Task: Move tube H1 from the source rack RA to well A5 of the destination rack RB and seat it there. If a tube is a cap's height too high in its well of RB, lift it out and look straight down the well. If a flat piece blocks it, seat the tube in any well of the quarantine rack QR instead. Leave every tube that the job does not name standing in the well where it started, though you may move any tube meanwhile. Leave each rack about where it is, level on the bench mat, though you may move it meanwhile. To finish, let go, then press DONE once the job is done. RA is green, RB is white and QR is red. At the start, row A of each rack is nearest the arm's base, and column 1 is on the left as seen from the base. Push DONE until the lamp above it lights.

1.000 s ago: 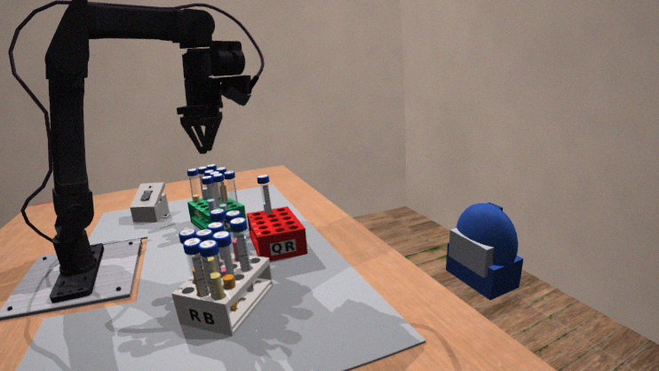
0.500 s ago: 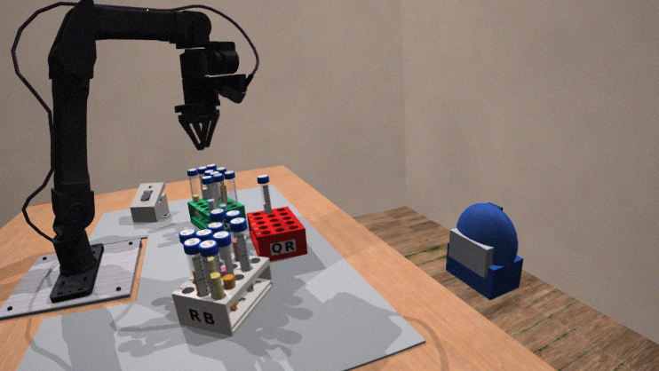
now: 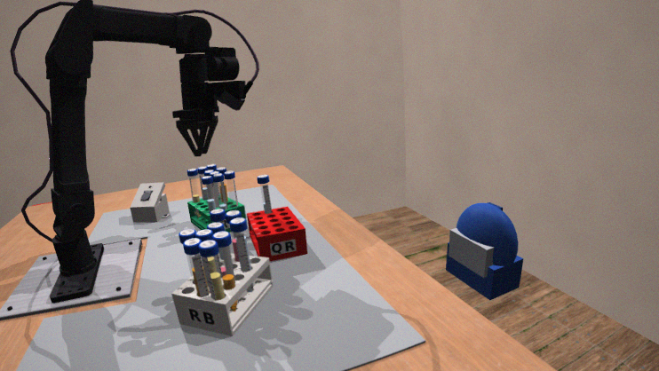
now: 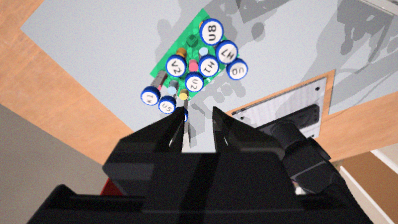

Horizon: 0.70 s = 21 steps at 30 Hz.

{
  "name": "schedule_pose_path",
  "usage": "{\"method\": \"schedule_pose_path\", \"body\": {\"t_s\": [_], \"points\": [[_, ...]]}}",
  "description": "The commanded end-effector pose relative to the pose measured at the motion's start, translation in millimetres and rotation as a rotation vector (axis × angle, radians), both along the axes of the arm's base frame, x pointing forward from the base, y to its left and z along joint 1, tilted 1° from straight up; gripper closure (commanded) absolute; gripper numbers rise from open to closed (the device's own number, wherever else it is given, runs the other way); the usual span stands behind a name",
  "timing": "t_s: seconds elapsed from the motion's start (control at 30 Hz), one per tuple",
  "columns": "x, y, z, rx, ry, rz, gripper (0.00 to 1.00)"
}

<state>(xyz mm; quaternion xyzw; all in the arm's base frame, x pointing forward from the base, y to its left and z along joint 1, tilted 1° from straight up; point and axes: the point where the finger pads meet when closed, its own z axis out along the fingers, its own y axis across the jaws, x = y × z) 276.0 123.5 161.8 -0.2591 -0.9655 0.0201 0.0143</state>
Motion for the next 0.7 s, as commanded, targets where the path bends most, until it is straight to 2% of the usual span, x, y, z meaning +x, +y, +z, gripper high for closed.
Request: {"method": "schedule_pose_path", "body": {"t_s": [0.0, 0.2, 0.27, 0.3, 0.33, 0.57, 0.6, 0.67], "points": [[8.0, -3, 1.6, 0.014, -0.055, -0.003, 0.70], [11.7, -2, -16.7, 0.003, -0.031, -0.005, 0.70], [11.7, -2, -16.7, 0.003, -0.031, -0.005, 0.70], [20.9, 2, -8.9, 0.019, -0.067, -0.005, 0.70], [12.9, -2, -19.9, 0.004, -0.033, -0.005, 0.70], [13.3, -3, -36.3, -0.001, -0.022, -0.005, 0.70], [19.3, 0, -29.9, 0.010, -0.047, -0.005, 0.70], [20.4, 0, -20.9, 0.023, -0.077, -0.006, 0.70]]}}
